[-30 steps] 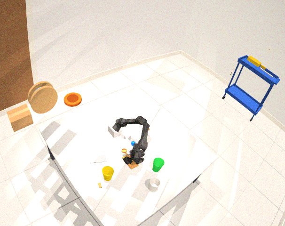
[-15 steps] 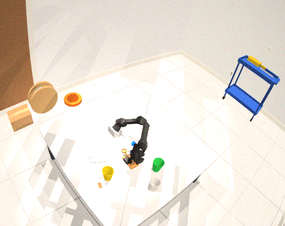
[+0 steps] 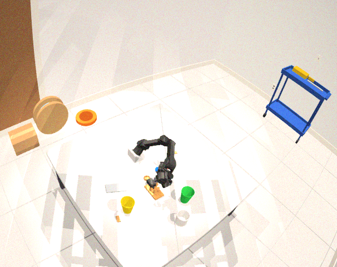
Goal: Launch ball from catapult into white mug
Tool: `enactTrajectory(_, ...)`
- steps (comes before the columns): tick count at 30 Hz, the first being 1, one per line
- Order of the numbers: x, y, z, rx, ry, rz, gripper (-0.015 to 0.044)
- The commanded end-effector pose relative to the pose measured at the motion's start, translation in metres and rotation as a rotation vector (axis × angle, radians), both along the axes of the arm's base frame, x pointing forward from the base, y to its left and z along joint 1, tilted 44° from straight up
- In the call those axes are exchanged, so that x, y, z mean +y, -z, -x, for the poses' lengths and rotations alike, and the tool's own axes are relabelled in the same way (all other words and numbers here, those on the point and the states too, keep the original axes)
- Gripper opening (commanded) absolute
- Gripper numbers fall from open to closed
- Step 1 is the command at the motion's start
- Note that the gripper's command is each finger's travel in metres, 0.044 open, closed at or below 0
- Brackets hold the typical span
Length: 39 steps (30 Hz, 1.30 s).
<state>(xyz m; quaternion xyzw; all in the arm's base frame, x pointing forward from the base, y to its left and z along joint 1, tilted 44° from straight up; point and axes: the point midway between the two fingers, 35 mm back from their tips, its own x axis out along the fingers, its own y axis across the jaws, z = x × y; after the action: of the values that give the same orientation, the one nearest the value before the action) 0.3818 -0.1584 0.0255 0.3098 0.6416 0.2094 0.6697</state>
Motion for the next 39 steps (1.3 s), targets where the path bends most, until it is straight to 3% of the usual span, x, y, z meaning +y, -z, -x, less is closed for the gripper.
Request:
enactTrajectory(1, -0.015, -0.016, 0.005, 0.005, 0.018, 0.008, 0.0440)
enactTrajectory(6, -0.010, -0.009, 0.002, -0.007, 0.019, 0.008, 0.0440)
enactTrajectory(14, -0.046, -0.048, 0.012, -0.049, 0.108, 0.064, 0.0440)
enactTrajectory(16, -0.029, -0.043, 0.011, -0.037, 0.086, 0.044, 0.0387)
enactTrajectory(20, 0.024, -0.076, 0.015, -0.042, 0.049, 0.040, 0.0300)
enactTrajectory(27, 0.119, -0.117, 0.051, -0.052, -0.022, 0.025, 0.0300)
enactTrajectory(34, 0.197, -0.131, 0.116, -0.059, -0.097, -0.002, 0.0300)
enactTrajectory(39, 0.208, -0.129, 0.137, -0.059, -0.113, -0.008, 0.0300)
